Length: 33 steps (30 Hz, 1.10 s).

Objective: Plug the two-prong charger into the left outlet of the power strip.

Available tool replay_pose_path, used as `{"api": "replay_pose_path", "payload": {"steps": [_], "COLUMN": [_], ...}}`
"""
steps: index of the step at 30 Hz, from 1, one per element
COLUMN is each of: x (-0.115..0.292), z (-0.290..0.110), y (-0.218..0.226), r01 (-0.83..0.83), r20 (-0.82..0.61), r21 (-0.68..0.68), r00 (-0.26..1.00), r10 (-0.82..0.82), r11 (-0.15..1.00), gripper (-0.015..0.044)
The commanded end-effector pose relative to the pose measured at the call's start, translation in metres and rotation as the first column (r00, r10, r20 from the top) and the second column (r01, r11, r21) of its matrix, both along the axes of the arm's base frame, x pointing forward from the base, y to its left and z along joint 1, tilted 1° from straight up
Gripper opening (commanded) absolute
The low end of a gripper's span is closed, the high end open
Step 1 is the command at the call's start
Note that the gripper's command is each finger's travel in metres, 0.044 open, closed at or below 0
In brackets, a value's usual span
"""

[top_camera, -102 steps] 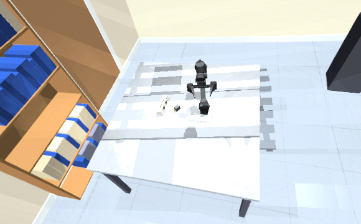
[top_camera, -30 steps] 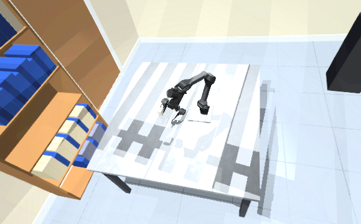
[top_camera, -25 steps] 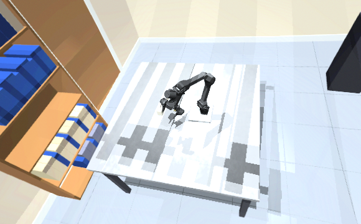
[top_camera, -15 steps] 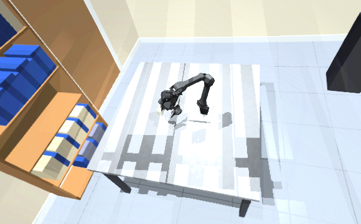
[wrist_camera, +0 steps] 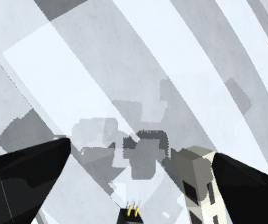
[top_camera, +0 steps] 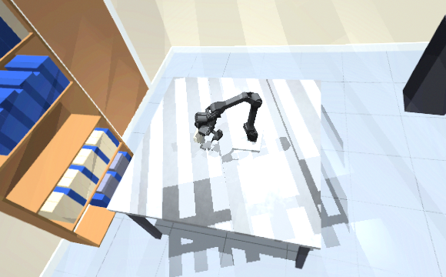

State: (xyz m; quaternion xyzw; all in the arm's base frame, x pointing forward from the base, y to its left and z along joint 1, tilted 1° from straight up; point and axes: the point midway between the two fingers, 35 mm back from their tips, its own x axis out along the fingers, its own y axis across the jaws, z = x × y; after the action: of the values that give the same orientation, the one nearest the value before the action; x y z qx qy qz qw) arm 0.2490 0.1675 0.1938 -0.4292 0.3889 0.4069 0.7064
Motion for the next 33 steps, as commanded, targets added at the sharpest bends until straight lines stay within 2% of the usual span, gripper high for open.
{"api": "replay_pose_path", "payload": {"steps": [1,17,33], "x": [0.006,0.020,0.013], "z": [-0.013,-0.056,-0.092], "y": [-0.015,-0.075,-0.133], "r01": [0.021,0.094,0.131], "r20": [-0.030,-0.165,-0.303], "r21": [-0.048,-0.184,-0.268], "r00": [0.999,0.978,0.929], "r10": [-0.022,-0.125,-0.213], "r11": [0.999,0.978,0.954], "gripper": [0.0440,0.0440,0.0440]}}
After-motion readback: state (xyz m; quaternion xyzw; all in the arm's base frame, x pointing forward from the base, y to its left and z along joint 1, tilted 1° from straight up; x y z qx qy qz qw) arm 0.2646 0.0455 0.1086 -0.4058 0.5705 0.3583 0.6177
